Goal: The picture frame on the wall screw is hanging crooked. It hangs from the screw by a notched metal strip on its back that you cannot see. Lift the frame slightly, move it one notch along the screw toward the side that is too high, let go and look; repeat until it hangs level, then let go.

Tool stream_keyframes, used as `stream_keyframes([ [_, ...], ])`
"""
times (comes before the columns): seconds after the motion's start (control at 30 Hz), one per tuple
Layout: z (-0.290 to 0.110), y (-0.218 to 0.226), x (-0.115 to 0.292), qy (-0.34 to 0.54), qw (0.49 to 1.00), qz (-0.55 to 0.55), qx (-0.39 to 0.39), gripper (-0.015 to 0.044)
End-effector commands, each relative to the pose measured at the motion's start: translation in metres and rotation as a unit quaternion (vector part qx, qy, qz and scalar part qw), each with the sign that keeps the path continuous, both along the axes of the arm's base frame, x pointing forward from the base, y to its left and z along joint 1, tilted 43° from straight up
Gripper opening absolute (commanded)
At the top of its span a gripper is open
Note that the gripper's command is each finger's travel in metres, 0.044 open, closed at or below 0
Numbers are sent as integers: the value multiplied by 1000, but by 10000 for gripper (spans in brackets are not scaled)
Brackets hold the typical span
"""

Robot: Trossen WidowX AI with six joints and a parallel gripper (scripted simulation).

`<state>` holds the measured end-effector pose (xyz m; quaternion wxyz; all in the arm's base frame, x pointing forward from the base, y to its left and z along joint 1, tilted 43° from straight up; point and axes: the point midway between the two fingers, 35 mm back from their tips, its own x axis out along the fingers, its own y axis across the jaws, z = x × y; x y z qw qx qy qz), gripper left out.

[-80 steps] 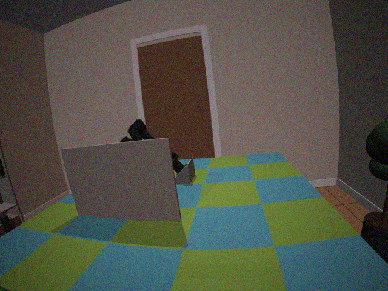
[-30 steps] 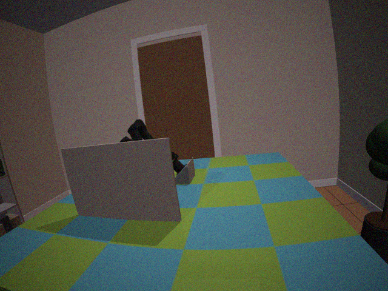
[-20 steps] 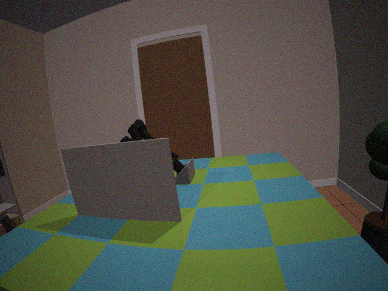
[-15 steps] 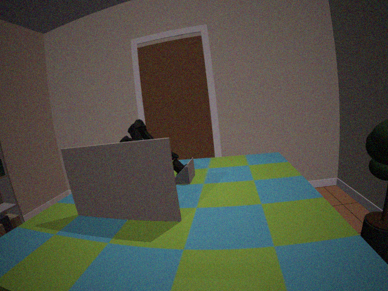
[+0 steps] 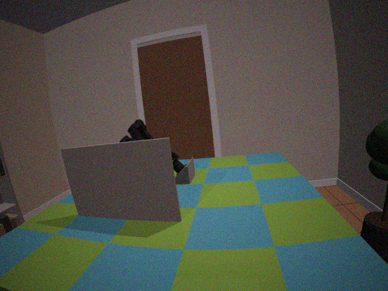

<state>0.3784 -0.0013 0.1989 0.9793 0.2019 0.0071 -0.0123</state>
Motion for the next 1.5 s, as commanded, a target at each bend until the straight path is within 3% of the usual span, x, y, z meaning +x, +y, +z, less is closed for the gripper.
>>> stream_keyframes([
  [0.0, 2, 1, 0, -3, 1000, 3, -2, 0],
  [1.47, 9, 0, 0, -3, 1000, 3, -2, 0],
])
